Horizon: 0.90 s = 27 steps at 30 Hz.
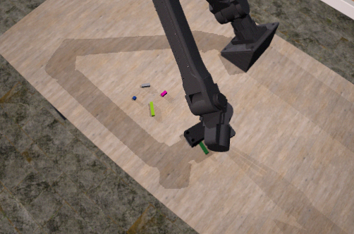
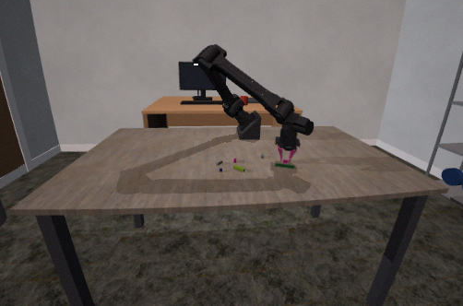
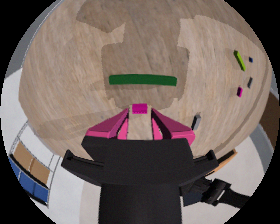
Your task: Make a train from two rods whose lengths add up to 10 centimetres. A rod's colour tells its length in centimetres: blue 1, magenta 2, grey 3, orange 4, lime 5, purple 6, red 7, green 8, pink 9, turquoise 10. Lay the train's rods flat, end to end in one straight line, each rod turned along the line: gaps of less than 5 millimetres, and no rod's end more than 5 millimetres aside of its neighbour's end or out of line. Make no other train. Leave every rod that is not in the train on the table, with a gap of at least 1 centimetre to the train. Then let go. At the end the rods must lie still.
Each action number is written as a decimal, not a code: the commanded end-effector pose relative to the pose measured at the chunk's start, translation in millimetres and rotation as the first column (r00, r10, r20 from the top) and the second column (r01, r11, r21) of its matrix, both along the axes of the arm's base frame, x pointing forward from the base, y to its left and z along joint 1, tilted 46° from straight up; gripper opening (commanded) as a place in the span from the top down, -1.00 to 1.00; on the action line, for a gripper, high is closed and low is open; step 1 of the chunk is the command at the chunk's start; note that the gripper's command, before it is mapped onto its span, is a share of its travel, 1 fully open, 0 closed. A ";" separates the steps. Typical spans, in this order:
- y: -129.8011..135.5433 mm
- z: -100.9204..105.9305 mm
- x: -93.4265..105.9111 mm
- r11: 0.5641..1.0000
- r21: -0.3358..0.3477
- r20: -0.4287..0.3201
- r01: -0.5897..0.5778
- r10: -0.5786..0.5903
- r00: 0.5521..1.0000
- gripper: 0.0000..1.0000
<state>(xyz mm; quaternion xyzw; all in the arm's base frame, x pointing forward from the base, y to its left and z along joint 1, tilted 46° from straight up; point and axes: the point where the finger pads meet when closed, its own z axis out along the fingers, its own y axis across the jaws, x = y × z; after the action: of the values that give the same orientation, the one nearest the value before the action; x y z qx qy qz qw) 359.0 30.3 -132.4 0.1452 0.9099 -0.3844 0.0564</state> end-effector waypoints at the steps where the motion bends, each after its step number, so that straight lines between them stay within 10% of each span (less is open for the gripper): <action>1: 0.3 -5.1 -2.3 1.000 -0.004 -0.005 -0.015 0.015 1.000 0.32; 27: 61.2 50.0 19.0 0.999 0.026 0.053 -0.021 0.020 0.998 0.32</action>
<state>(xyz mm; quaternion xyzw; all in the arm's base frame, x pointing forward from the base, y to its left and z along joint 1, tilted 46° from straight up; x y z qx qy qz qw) 353.8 64.4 -103.2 0.1319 0.9115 -0.3860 0.0520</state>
